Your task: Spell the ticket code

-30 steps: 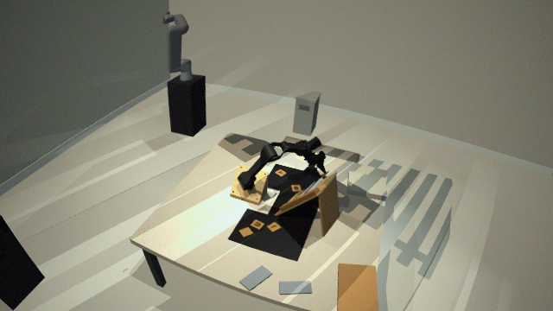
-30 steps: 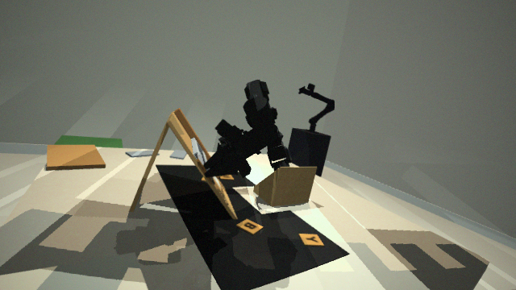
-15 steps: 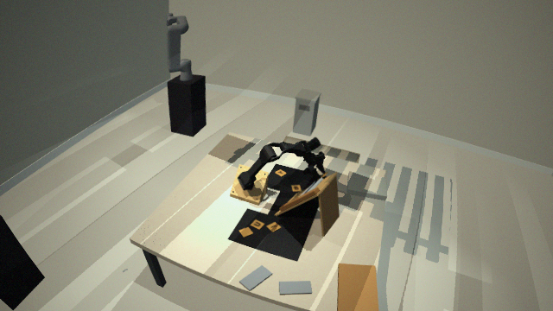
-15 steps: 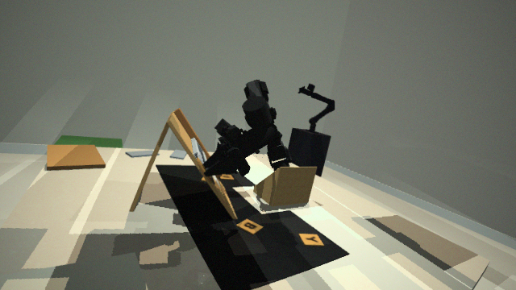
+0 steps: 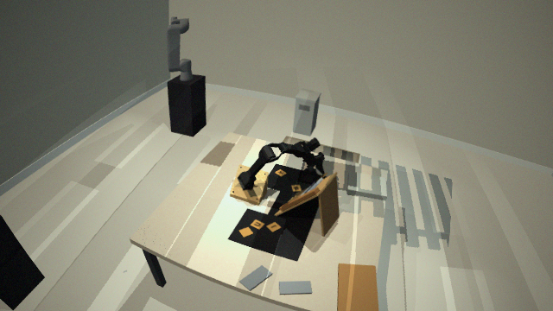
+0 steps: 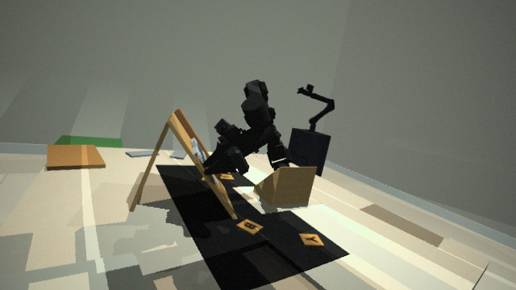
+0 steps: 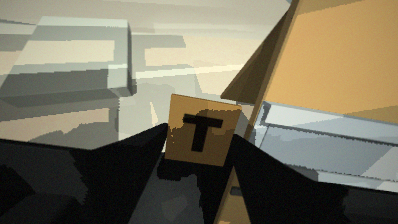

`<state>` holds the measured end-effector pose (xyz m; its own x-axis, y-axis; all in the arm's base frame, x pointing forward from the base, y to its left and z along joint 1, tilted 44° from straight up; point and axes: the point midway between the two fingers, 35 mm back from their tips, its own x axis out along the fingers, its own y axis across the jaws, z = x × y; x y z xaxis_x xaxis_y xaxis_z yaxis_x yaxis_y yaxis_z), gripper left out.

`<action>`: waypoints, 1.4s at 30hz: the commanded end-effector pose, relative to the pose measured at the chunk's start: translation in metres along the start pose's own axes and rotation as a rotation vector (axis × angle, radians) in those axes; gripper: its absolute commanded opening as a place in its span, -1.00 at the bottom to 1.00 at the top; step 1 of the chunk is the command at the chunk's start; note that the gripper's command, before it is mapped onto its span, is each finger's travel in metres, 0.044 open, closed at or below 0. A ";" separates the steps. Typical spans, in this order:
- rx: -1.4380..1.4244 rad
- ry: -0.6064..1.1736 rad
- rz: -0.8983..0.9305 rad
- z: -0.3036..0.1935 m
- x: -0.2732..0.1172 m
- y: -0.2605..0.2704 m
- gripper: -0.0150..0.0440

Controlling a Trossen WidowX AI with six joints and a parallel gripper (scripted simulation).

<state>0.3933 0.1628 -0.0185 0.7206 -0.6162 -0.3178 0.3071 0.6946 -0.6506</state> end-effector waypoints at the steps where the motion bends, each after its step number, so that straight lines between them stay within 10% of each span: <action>1: -0.006 0.003 0.003 -0.002 0.000 -0.002 -0.49; 42: -0.007 0.003 0.002 -0.002 0.001 -0.024 -0.49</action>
<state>0.3872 0.1490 -0.0054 0.7221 -0.6113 -0.3238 0.3024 0.7000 -0.6470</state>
